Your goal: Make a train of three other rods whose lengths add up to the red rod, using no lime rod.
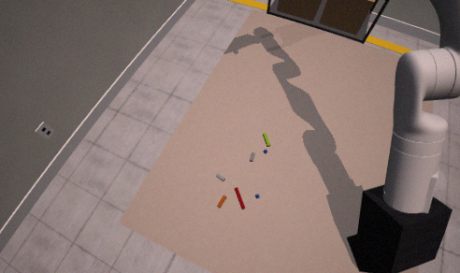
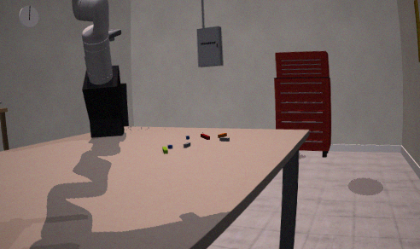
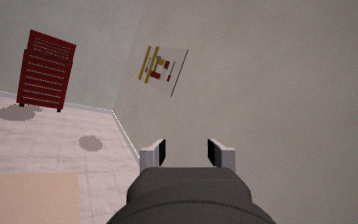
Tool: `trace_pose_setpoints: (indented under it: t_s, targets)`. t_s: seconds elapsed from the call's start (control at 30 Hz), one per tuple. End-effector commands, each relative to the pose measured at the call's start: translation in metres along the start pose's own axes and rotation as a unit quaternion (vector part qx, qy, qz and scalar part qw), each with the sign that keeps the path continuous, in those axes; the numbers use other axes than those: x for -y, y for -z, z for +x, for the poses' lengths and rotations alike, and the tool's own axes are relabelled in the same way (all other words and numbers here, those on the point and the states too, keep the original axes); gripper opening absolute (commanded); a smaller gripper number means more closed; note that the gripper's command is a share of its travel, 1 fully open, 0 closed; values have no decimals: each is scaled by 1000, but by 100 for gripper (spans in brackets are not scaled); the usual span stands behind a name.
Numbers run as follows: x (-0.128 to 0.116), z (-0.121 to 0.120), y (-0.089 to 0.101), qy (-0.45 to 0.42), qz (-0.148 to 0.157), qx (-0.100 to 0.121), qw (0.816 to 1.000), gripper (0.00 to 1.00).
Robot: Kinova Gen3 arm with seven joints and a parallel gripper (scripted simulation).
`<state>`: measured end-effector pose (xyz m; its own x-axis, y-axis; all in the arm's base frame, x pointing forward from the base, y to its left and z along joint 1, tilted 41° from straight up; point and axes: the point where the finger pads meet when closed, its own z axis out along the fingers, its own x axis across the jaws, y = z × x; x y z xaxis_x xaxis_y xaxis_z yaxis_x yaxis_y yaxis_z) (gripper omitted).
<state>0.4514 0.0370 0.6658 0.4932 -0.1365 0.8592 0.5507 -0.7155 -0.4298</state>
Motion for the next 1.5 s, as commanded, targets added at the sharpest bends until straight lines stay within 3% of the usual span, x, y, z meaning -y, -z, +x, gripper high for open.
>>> trace_pose_setpoints:
  t_s: [0.0, 0.17, 0.2, 0.43, 0.47, 0.73, 0.77, 1.0, 1.03, 1.3, 1.33, 1.47]
  targets:
    - [9, -2, -5, 4, 2, 3, 1000, 100]
    - [9, -2, -5, 4, 2, 3, 1000, 100]
    - [19, -3, -19, -14, 2, 4, 1000, 100]
    - [19, -3, -19, -14, 2, 4, 1000, 100]
    - [29, -5, -32, -31, 2, 4, 999, 100]
    - [29, -5, -32, -31, 2, 4, 999, 100]
    - [39, -8, -46, -50, 2, 5, 999, 100]
    - [39, -8, -46, -50, 2, 5, 999, 100]
    - [47, -12, -60, -69, 0, 6, 998, 100]
    - [47, -12, -60, -69, 0, 6, 998, 100]
    - [55, -17, -74, -88, -1, 8, 996, 100]
    - [55, -17, -74, -88, -1, 8, 996, 100]
